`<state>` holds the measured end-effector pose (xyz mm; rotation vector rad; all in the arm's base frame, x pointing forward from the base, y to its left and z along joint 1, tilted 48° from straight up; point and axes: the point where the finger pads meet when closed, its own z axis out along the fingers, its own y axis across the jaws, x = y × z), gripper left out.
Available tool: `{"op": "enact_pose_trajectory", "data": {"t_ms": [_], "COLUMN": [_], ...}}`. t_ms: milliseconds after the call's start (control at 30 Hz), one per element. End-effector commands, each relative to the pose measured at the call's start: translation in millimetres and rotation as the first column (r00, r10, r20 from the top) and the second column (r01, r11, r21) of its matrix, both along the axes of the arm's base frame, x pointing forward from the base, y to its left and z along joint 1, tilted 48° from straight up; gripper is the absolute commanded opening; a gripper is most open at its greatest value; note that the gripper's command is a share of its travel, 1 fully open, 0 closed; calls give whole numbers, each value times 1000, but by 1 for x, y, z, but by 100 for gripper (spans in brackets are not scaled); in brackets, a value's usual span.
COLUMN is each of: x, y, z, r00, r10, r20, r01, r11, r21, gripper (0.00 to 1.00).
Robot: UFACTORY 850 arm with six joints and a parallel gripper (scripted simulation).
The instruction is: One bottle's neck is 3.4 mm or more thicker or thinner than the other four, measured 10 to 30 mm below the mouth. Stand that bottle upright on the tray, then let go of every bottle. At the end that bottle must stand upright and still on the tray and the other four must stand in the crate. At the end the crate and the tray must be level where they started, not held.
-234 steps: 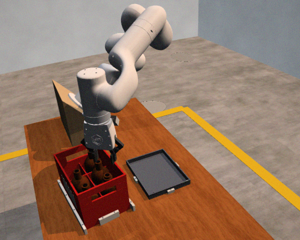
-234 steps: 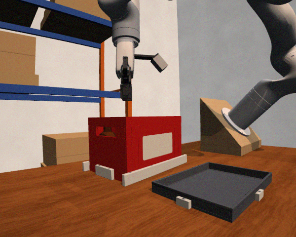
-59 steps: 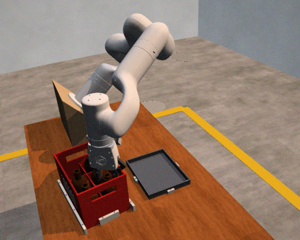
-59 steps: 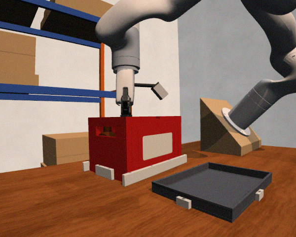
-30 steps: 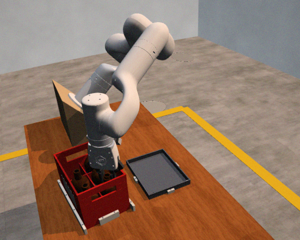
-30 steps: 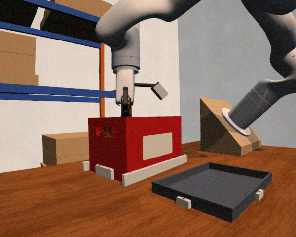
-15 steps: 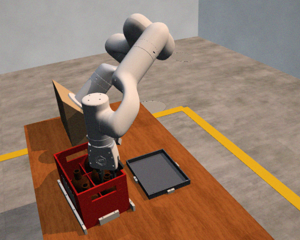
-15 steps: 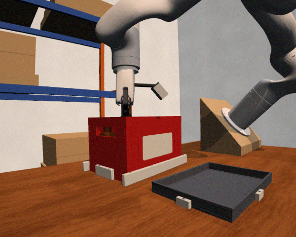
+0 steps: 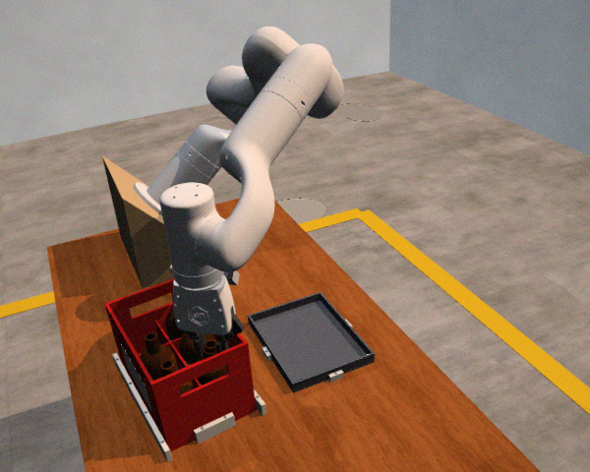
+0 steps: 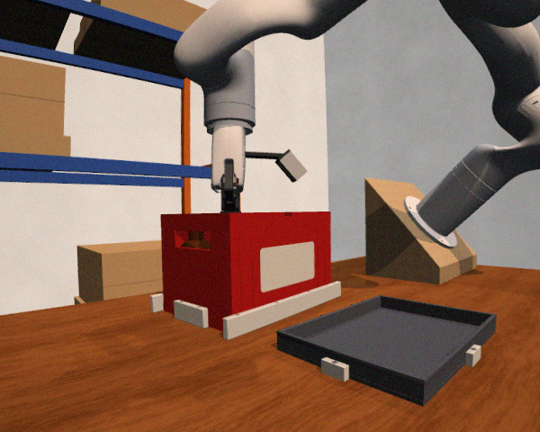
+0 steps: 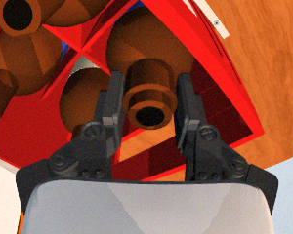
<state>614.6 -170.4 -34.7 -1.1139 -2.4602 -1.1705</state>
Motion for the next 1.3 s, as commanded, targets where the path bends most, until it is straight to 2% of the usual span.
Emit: {"op": "enact_pose_trajectory", "data": {"t_ms": [0,1267], "x": [1,-3], "y": [-2,-24], "z": [1,25], "r00": [1000,1000], "r10": [-1,-1], "r20": [2,2], "r01": [1,1], "r11": [1000,1000], "r21": [-1,-1], "gripper": [0,0]}}
